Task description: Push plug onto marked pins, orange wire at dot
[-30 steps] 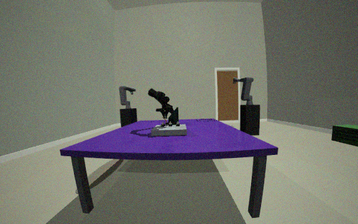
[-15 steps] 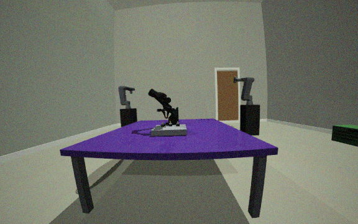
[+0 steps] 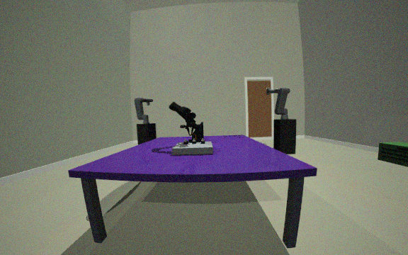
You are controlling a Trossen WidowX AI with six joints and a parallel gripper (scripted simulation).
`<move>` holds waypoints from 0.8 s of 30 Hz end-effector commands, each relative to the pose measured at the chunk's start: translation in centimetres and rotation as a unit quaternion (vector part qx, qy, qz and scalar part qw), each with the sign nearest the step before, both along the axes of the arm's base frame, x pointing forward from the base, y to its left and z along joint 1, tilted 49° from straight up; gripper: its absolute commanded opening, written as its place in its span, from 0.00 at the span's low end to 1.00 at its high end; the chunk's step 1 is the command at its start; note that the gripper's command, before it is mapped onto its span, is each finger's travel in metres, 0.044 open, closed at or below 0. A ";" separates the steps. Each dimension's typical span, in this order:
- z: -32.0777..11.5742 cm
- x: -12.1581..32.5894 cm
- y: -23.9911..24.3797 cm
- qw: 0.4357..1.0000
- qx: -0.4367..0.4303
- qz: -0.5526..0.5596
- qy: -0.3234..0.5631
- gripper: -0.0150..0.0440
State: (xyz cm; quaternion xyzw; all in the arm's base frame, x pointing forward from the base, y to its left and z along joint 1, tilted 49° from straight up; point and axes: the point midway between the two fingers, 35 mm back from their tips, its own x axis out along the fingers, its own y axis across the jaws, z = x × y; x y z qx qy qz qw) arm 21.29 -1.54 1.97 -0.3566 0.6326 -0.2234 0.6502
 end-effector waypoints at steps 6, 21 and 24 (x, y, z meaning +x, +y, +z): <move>-2.2 0.0 -2.6 1.000 -0.001 -0.006 -0.005 0.25; -2.2 3.1 -2.1 1.000 -0.001 -0.006 -0.006 0.25; -2.2 3.3 -2.0 1.000 -0.001 -0.006 -0.006 0.25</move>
